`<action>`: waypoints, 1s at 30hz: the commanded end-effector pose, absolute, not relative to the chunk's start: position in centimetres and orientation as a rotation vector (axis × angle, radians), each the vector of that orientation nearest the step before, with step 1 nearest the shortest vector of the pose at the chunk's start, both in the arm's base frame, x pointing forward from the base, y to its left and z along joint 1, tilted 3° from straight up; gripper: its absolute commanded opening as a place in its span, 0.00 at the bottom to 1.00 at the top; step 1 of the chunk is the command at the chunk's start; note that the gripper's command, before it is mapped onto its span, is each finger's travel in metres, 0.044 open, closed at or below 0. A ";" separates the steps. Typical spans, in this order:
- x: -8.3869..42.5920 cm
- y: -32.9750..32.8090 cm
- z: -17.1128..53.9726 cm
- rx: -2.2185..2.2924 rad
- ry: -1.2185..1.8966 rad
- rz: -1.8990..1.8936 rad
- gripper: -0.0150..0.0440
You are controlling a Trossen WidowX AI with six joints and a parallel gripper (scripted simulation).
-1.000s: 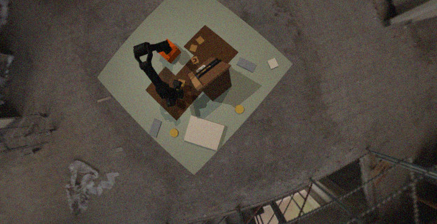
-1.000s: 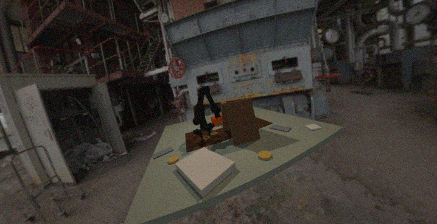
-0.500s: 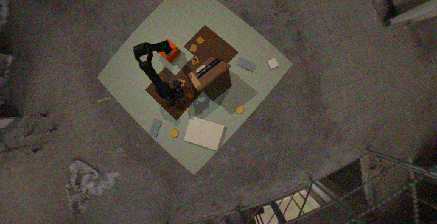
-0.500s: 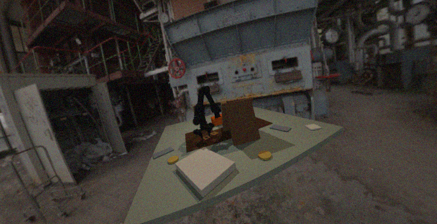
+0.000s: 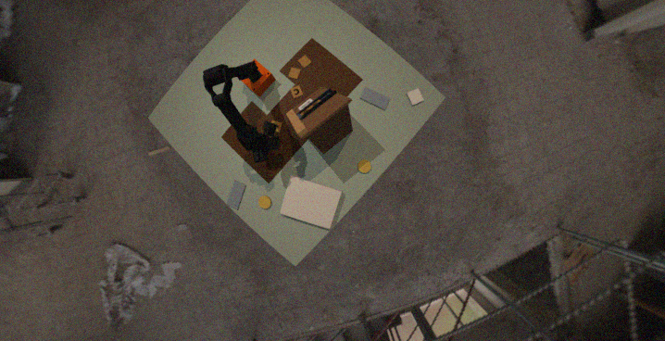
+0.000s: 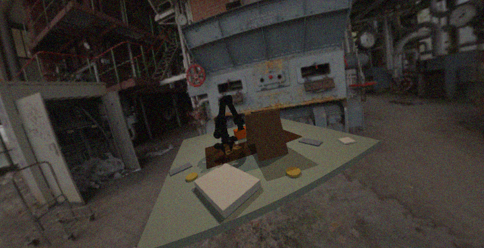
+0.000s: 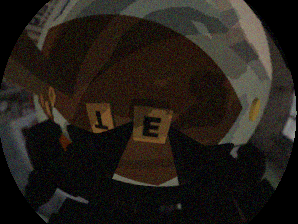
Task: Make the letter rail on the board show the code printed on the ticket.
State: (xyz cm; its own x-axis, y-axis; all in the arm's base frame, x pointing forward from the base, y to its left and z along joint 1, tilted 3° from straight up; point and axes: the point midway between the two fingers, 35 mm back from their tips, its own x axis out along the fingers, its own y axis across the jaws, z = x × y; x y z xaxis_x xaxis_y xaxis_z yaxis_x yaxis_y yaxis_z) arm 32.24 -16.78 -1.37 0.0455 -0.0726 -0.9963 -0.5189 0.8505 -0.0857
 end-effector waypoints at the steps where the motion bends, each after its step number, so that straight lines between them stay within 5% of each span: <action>1: 32.2 -16.8 -1.1 -0.496 1.500 0.368 0.50; 7: 32.1 -16.7 -0.8 -0.496 1.500 0.368 0.25; 30: 31.9 -16.7 0.1 -0.496 1.500 0.368 0.25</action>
